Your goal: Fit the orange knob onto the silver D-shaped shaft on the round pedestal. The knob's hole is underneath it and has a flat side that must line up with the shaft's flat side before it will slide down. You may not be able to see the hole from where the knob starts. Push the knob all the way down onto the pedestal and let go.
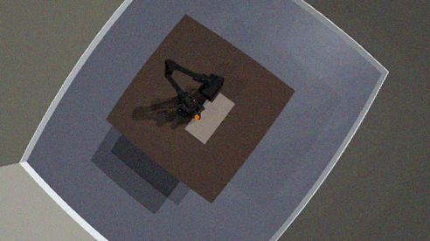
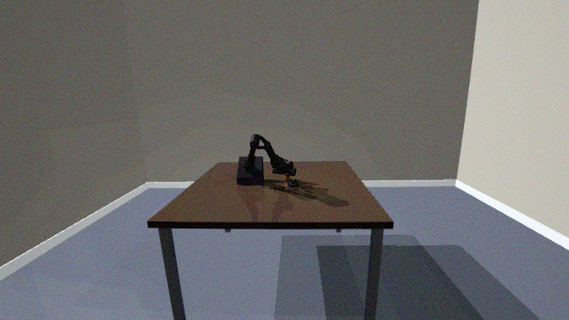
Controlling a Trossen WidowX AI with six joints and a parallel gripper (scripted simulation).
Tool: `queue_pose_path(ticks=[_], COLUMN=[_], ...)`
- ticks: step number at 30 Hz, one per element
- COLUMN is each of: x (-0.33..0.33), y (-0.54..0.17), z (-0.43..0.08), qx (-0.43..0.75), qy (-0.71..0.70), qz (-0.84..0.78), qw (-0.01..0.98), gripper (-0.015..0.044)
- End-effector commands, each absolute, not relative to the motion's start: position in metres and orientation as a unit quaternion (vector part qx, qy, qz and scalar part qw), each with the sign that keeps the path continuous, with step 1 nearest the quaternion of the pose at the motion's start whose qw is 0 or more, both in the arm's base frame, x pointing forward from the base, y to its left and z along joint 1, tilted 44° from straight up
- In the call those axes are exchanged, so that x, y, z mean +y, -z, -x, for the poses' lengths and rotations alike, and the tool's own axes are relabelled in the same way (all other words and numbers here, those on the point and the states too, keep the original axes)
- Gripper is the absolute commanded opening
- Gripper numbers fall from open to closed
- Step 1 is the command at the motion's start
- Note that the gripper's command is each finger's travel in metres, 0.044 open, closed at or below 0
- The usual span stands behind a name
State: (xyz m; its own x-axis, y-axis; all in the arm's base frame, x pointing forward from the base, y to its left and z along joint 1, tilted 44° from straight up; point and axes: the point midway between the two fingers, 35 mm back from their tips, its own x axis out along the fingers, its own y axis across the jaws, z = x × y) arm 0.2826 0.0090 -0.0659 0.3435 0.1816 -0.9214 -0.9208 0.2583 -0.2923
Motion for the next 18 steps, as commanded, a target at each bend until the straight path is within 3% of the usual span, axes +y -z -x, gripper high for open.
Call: queue_pose_path(ticks=[1,4,7,18], x=[0.0076,0.0087,0.0087,0.0087], y=[0.0656,0.0644,0.0653,0.0653], z=[-0.2802,-0.2804,-0.2822,-0.2822], qx=[0.399,0.415,0.404,0.404], qy=[-0.409,-0.398,-0.405,-0.405], qz=[0.453,0.463,0.458,0.458], qw=[0.684,0.675,0.681,0.681], gripper=[0.0179,0.0179,0.0258,0.026])
